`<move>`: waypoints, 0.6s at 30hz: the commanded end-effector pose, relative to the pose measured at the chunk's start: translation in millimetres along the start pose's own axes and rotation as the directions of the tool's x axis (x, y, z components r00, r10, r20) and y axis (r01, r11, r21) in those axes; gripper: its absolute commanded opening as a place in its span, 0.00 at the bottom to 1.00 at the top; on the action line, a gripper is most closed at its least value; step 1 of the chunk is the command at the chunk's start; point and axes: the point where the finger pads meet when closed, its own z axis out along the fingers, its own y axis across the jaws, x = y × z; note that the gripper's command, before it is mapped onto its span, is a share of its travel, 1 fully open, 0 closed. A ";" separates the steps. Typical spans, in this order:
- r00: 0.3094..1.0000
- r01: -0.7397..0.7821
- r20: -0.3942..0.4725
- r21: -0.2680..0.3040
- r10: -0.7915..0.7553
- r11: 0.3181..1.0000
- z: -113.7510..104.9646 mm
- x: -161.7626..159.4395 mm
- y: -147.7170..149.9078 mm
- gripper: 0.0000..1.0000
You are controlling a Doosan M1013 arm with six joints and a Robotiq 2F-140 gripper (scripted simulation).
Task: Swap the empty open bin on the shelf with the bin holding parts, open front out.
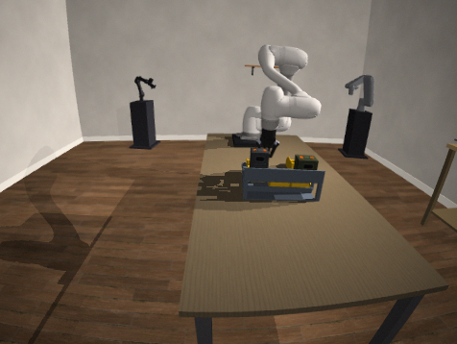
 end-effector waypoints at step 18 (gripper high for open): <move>1.000 0.000 -0.026 0.000 0.000 1.000 -0.3 7.5 0.0 0.10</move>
